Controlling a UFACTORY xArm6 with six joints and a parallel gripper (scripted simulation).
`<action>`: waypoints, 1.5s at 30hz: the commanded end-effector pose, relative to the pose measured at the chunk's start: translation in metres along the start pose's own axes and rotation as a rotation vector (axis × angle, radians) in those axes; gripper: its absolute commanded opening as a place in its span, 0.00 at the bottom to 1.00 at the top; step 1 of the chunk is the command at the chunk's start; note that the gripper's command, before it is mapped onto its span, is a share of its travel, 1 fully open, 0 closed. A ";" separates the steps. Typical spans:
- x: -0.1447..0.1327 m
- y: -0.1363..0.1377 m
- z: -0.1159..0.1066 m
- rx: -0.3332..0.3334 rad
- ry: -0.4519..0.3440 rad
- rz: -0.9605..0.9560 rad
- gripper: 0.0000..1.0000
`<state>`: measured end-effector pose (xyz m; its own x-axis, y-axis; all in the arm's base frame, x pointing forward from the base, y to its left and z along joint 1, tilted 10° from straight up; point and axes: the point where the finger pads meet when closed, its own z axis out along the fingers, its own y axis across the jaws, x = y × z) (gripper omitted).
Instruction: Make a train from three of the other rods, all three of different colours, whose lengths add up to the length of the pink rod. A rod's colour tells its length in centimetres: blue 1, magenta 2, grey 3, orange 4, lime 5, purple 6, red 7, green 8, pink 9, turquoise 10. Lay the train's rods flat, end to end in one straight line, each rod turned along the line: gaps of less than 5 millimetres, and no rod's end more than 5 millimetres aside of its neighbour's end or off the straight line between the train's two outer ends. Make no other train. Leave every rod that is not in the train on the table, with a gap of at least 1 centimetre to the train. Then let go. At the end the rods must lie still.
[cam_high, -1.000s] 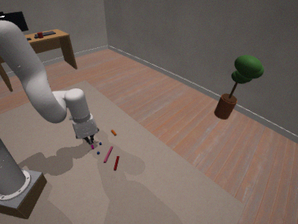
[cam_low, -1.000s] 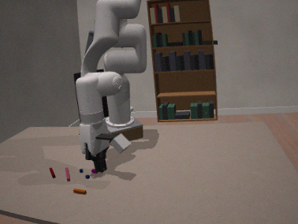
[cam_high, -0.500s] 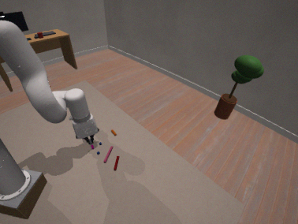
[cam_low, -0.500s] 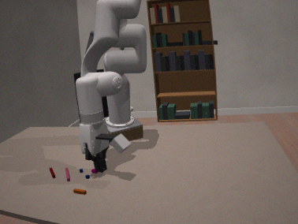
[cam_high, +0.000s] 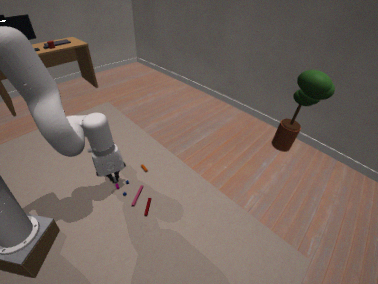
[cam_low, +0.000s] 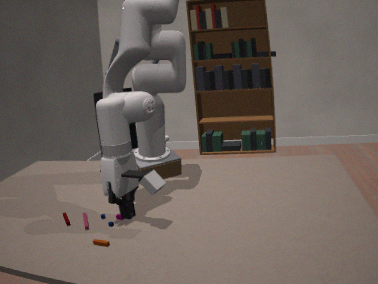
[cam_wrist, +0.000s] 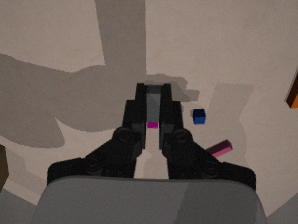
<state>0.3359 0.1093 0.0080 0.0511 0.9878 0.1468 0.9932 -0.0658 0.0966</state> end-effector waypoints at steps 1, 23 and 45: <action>0.000 0.001 0.002 -0.003 0.001 0.000 0.04; 0.000 0.001 0.010 -0.003 0.001 0.000 0.04; 0.000 0.001 0.010 -0.003 0.001 0.000 0.04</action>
<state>0.3370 0.1108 -0.0028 0.0511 0.9878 0.1469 0.9932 -0.0657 0.0965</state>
